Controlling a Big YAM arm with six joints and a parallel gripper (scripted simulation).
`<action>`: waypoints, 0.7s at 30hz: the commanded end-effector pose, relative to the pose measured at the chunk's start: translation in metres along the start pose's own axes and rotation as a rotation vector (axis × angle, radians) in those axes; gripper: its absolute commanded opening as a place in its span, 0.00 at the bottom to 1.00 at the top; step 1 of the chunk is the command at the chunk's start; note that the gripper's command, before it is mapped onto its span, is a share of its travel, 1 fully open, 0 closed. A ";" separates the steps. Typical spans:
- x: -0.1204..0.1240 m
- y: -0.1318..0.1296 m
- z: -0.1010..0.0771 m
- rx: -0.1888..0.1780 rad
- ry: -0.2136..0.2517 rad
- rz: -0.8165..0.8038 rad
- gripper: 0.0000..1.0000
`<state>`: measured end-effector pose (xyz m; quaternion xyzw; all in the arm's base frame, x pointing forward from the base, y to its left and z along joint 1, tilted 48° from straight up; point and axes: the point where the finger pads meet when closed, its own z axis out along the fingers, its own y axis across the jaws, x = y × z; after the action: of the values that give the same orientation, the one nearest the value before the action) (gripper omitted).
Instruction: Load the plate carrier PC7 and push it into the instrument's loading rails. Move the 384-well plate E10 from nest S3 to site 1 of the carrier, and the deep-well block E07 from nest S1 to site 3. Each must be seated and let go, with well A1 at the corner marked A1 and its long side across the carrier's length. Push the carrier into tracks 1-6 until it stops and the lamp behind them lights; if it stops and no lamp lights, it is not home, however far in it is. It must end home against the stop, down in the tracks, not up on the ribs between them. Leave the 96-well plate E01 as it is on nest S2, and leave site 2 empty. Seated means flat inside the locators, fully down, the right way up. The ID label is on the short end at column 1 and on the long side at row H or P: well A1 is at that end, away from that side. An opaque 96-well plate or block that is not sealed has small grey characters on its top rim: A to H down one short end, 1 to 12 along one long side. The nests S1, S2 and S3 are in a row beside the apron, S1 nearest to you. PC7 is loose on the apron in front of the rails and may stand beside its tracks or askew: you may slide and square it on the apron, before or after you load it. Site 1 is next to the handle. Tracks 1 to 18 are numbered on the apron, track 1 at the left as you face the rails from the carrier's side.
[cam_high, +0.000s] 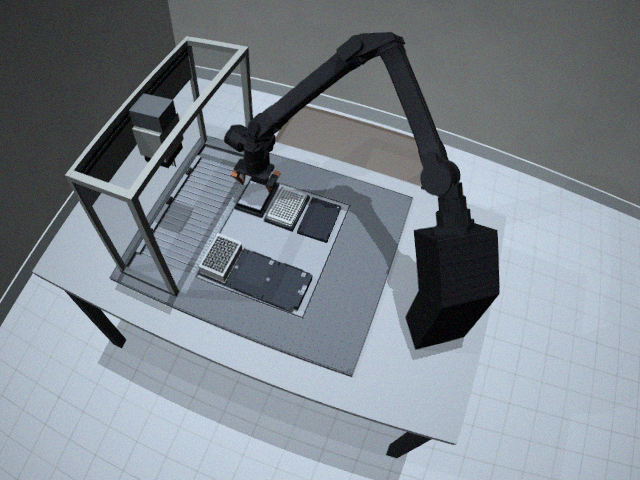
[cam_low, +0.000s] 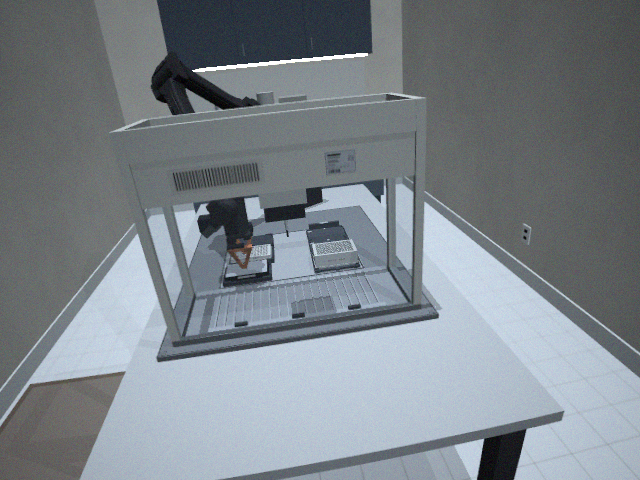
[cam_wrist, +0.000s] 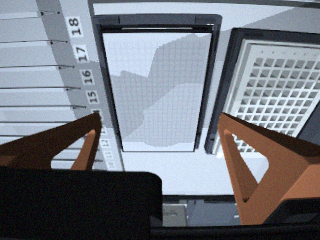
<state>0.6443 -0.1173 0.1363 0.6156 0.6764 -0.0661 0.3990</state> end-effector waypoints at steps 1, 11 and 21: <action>-0.010 0.015 0.011 -0.022 -0.012 0.010 1.00; -0.004 0.015 0.001 -0.027 -0.005 0.005 1.00; 0.006 0.020 0.004 -0.026 0.002 -0.007 1.00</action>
<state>0.6510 -0.1229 0.1307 0.6147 0.6768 -0.0672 0.3994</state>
